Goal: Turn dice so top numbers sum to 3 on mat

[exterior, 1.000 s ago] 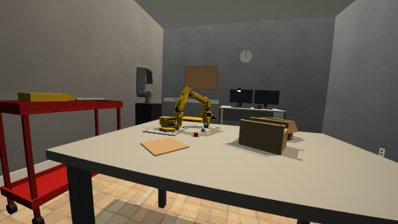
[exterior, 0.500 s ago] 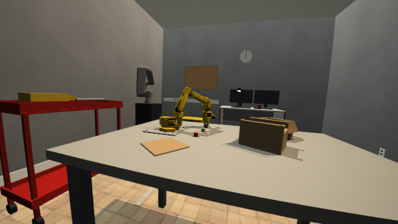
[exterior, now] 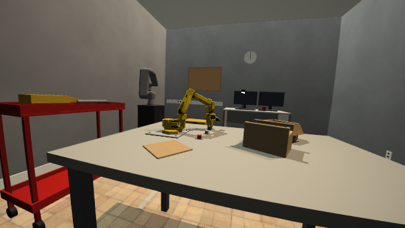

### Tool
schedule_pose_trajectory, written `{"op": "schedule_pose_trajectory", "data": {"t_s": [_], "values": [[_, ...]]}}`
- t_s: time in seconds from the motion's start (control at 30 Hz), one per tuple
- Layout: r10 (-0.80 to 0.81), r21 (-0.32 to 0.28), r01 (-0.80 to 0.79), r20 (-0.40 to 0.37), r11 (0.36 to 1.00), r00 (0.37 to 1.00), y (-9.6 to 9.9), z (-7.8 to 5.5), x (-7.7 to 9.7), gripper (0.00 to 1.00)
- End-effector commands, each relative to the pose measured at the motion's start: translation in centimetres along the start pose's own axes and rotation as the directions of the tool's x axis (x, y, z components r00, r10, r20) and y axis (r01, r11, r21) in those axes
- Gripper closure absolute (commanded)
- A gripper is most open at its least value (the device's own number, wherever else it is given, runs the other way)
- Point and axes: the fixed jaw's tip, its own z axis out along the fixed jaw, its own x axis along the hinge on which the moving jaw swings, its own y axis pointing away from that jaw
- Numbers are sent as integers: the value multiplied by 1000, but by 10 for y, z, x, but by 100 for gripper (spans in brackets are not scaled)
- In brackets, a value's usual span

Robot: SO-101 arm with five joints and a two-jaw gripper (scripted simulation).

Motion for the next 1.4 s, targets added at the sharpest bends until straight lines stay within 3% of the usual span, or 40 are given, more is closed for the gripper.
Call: {"op": "schedule_pose_trajectory", "data": {"t_s": [0.0, 0.43, 1.07, 1.37], "values": [[2, 0, -2, -18, 1000, 1000, -3, 4, 3, 98], [2, 0, -2, -18, 1000, 1000, -2, 1, 3, 100], [2, 0, -2, -18, 1000, 1000, 2, -42, 2, 100], [2, 0, -2, -18, 1000, 1000, 3, -46, 3, 100]]}}
